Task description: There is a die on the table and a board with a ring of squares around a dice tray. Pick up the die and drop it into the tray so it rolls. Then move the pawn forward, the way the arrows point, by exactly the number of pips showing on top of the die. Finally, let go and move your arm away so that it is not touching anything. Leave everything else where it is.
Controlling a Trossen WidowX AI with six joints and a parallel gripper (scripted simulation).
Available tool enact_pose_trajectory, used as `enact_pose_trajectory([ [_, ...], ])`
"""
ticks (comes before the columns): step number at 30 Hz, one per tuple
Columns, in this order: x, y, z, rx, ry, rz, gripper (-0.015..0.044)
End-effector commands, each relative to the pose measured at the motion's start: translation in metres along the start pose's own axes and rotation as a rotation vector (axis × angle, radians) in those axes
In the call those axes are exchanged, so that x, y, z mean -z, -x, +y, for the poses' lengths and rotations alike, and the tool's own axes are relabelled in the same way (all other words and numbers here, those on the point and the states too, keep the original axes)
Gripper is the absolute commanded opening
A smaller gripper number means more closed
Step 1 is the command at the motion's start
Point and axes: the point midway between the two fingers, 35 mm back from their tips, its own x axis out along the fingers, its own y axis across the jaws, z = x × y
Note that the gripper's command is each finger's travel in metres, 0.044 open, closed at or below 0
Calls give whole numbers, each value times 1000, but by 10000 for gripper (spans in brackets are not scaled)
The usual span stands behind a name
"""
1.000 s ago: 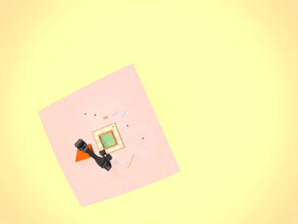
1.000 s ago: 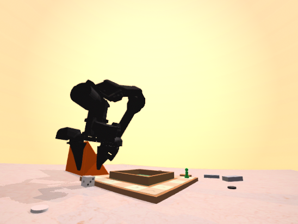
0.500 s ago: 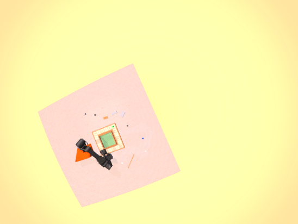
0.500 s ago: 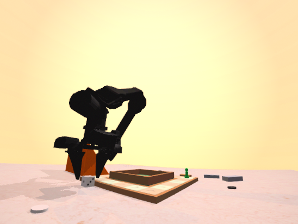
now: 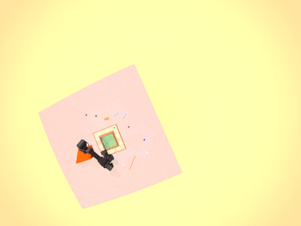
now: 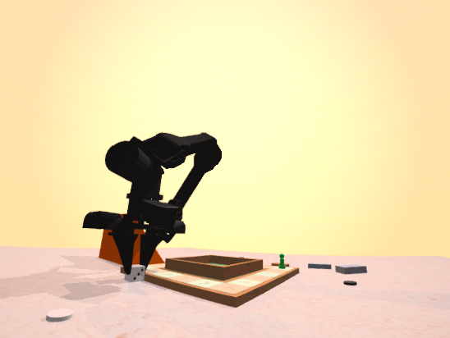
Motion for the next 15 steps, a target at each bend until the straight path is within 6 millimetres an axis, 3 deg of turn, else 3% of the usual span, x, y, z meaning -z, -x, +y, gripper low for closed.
enact_pose_trajectory([
  [1,1,-2,-4,11,0,8,97],
  [4,1,-2,-4,11,0,8,77],
  [7,0,1,-4,12,0,8,0],
  [15,-4,46,-8,16,-1,8,0],
])
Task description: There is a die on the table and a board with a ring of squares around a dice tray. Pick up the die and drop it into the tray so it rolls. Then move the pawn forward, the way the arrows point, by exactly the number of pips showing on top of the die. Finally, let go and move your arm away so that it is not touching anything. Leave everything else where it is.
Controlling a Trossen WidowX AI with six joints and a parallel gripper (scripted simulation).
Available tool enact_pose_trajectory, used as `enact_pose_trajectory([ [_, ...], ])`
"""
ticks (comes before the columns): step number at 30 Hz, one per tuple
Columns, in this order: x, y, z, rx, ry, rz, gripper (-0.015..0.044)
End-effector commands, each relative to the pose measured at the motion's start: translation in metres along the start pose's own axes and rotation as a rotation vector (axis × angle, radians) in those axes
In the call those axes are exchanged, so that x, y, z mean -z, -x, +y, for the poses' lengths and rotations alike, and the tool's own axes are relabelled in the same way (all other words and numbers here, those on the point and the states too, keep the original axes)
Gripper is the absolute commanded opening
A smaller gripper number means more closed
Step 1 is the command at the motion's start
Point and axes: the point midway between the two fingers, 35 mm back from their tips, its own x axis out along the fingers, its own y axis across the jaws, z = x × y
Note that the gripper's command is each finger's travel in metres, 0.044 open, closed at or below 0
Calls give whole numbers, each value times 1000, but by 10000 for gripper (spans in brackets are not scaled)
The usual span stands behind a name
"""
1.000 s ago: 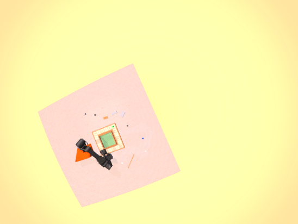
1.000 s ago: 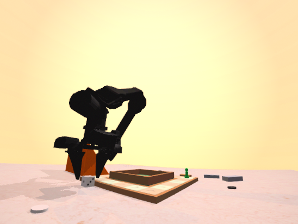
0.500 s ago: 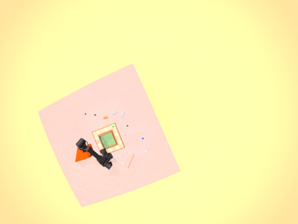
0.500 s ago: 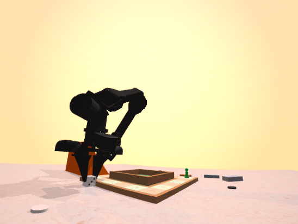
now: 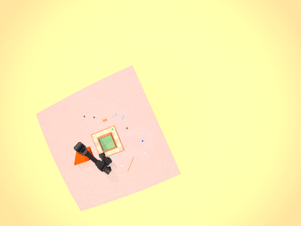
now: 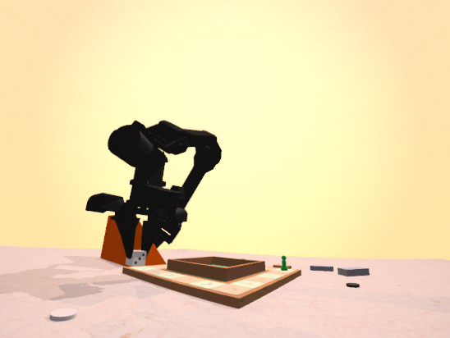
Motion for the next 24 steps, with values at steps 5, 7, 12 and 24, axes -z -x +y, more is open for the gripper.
enact_pose_trajectory([
  [5,-1,46,-2,9,8,-2,0],
  [7,0,58,-1,9,8,-2,0],
  [12,4,87,2,7,8,-1,0],
  [24,-9,88,23,14,-199,-3,0],
])
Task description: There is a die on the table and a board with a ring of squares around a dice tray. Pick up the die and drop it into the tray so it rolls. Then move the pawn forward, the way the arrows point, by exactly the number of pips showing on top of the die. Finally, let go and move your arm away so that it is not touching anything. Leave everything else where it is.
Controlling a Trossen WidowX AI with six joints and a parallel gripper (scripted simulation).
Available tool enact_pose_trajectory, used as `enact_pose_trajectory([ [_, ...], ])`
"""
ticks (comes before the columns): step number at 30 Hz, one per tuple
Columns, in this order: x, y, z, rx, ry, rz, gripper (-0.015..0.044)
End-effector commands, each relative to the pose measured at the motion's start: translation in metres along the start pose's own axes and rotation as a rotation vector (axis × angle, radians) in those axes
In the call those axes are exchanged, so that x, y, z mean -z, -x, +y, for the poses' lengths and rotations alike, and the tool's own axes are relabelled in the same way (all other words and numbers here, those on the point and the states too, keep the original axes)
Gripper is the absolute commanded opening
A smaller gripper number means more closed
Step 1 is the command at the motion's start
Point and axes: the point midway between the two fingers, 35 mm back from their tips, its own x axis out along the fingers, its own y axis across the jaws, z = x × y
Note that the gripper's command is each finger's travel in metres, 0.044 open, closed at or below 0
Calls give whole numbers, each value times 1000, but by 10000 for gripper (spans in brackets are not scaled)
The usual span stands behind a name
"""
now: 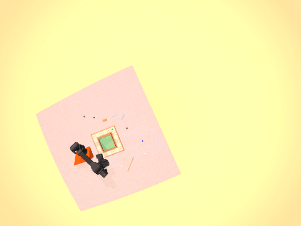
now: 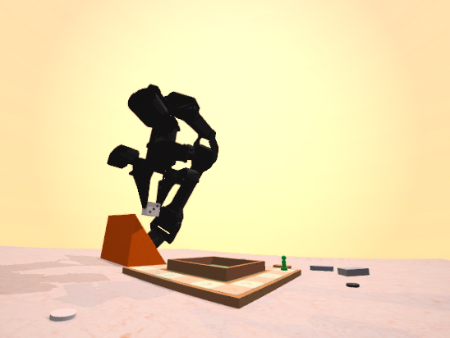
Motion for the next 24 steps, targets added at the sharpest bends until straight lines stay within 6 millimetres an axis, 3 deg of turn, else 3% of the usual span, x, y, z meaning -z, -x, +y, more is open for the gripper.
enact_pose_trajectory([
  [1,-5,-2,12,-2,-97,2,0],
  [24,-29,-17,81,3,-723,-3,0],
])
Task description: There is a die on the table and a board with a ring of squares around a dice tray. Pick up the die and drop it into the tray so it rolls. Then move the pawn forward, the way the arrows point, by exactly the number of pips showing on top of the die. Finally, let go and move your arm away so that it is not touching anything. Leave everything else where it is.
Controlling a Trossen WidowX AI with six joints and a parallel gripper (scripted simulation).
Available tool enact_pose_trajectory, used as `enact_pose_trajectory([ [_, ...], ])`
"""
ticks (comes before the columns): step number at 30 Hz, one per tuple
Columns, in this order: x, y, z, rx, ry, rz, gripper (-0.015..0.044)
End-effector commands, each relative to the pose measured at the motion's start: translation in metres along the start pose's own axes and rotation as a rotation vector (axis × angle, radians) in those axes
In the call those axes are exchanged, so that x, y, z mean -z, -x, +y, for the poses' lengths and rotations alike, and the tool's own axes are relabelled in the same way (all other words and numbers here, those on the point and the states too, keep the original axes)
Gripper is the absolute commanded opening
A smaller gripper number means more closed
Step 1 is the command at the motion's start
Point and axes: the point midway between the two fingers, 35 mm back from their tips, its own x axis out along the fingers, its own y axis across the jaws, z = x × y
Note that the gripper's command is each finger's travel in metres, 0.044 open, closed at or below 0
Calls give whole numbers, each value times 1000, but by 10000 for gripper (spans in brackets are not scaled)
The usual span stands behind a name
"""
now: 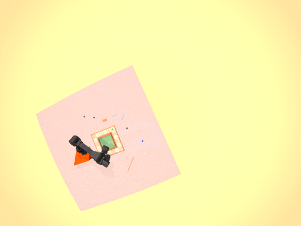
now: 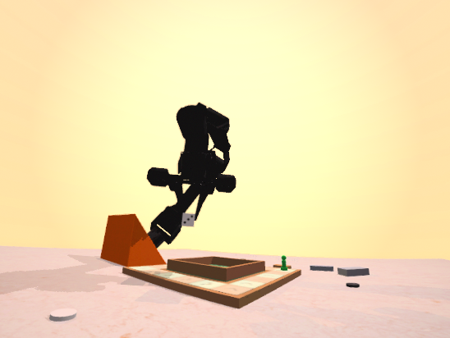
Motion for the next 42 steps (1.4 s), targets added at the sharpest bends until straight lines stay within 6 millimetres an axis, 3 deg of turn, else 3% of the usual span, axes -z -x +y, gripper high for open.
enact_pose_trajectory([
  [1,5,-4,10,-3,-97,2,0],
  [25,44,-24,70,-10,-720,25,0],
  [32,45,-26,70,8,-736,11,0],
  [42,50,-37,62,223,-723,-256,0],
])
